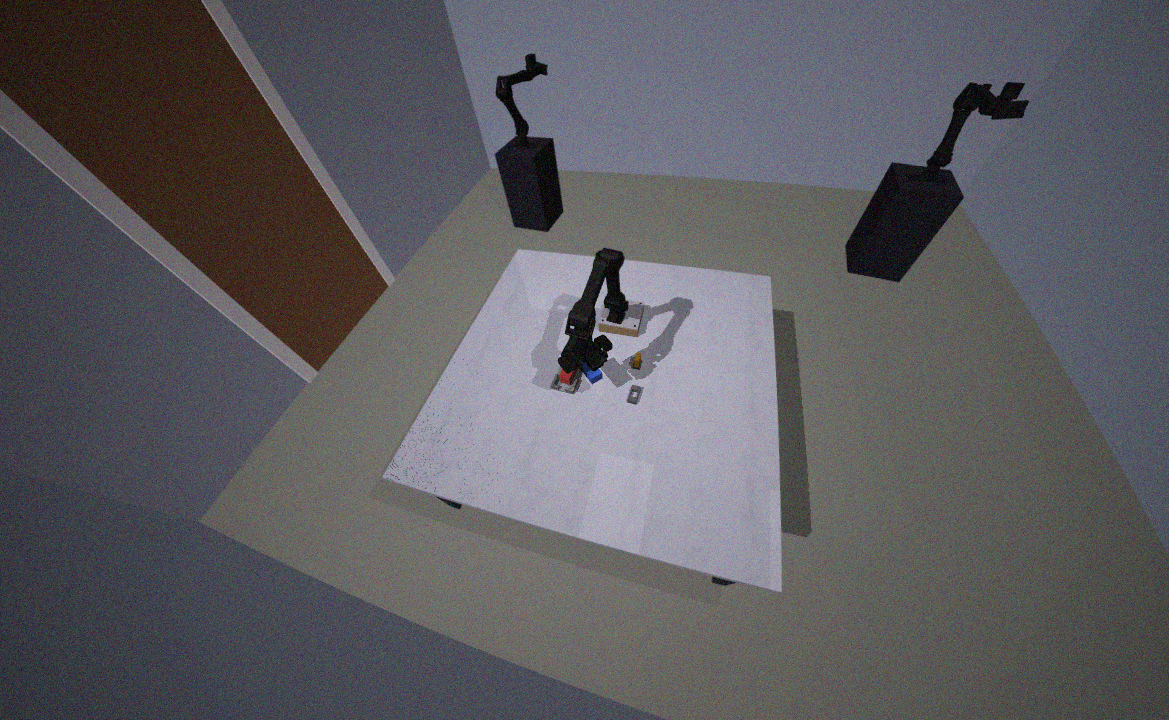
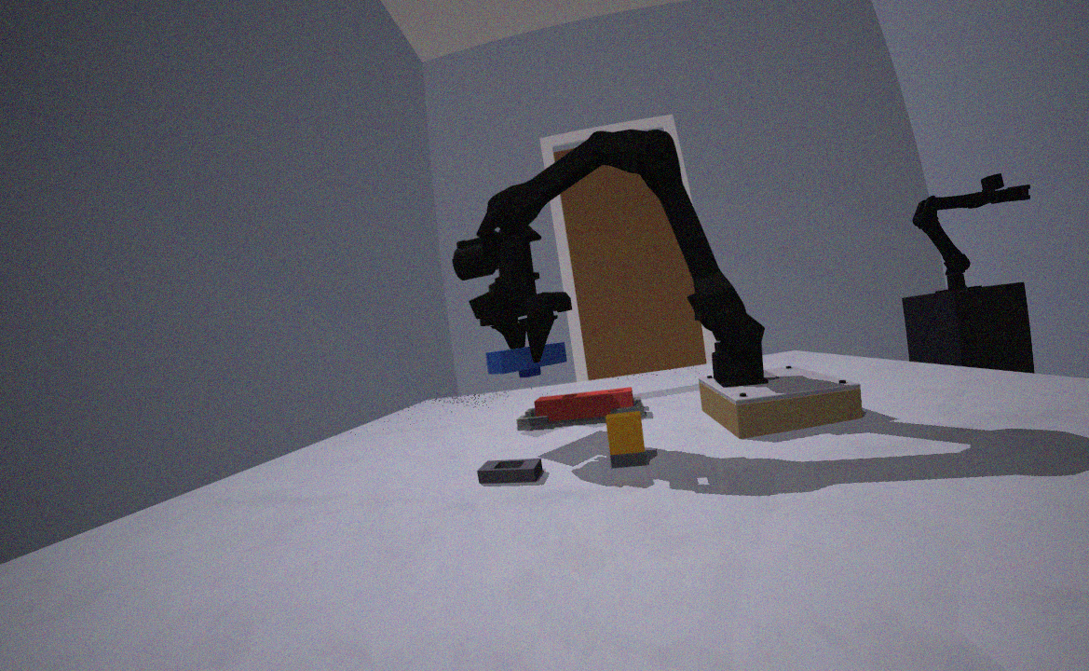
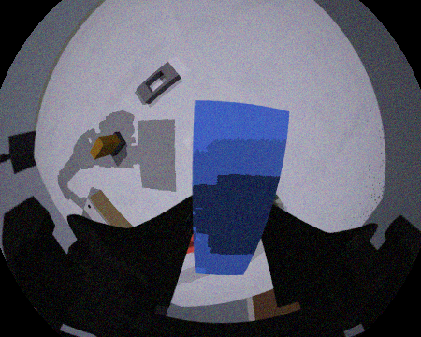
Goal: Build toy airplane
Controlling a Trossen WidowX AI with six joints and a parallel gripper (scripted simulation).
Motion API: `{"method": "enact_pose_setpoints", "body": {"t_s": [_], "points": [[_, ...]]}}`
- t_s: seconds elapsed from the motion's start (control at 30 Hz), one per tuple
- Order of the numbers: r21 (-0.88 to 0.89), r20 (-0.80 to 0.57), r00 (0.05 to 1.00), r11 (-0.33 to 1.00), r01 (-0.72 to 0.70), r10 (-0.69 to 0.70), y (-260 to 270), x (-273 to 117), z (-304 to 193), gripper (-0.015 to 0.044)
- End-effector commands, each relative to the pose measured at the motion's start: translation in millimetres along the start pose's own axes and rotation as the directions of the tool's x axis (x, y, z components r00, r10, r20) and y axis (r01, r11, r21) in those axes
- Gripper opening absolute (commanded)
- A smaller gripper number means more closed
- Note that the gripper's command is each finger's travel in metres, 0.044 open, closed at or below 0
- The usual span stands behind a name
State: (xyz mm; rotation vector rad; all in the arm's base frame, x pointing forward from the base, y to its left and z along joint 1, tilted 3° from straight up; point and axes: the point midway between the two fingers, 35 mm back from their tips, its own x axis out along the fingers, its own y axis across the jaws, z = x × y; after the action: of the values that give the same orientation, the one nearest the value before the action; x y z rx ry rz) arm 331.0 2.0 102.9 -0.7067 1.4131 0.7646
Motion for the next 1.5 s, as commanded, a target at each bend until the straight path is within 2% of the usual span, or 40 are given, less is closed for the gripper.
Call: {"method": "enact_pose_setpoints", "body": {"t_s": [0.0, 0.43, 1.0, 1.23, 1.47], "points": [[-0.068, -0.008, 1.000, 0.998, -0.003, 0.002, -3.0, 3.5, -11.8, 0.0000], [-0.308, -0.016, 1.000, 0.951, -0.007, 0.002, -15.2, 10.3, -51.1, 0.0000], [-0.592, -0.022, 1.000, 0.806, -0.017, 0.005, -22.2, 19.3, -100.8, 0.0000], [-0.592, -0.022, 1.000, 0.806, -0.017, 0.005, -21.9, 19.3, -100.8, 0.0184], [-0.592, -0.022, 1.000, 0.806, -0.017, 0.005, -21.9, 19.3, -100.8, 0.0195]]}}
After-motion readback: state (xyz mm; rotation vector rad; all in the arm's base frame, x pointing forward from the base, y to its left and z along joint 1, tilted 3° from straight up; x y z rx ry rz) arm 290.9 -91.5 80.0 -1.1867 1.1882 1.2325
